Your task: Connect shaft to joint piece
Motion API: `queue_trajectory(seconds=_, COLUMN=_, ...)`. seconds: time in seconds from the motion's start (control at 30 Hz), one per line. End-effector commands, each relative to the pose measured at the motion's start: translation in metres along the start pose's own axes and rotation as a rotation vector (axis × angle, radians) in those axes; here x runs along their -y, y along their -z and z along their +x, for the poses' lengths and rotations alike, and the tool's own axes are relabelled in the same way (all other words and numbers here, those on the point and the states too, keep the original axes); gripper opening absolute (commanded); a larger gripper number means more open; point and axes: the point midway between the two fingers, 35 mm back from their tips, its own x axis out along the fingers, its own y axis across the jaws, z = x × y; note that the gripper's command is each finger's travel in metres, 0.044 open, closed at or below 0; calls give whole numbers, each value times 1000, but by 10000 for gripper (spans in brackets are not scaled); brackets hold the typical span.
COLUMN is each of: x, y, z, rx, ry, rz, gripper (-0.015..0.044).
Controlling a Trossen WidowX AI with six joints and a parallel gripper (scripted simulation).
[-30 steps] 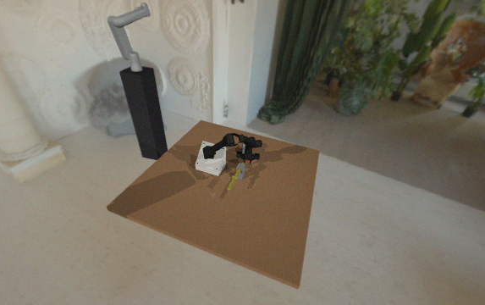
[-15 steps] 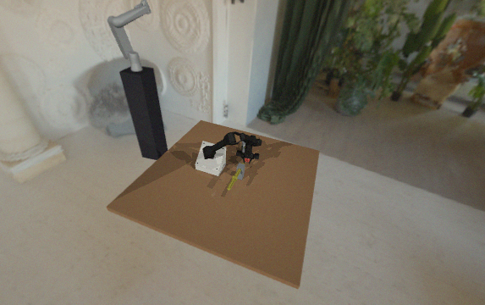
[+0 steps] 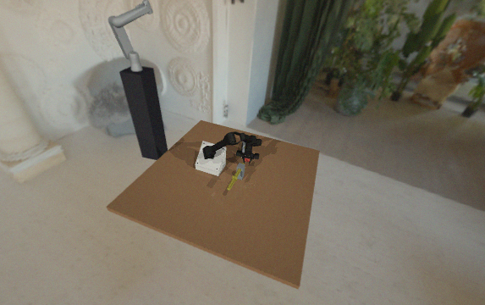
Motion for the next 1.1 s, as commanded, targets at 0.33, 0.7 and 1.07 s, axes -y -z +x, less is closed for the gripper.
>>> queue_trajectory(seconds=0.33, x=0, y=0, z=0, rx=0, ry=0, rz=0, gripper=199)
queue_trajectory(seconds=0.7, x=0, y=0, z=0, rx=0, ry=0, rz=0, gripper=440)
queue_trajectory(seconds=1.07, x=0, y=-1, z=-1, rx=-21, ry=6, rz=0, gripper=440)
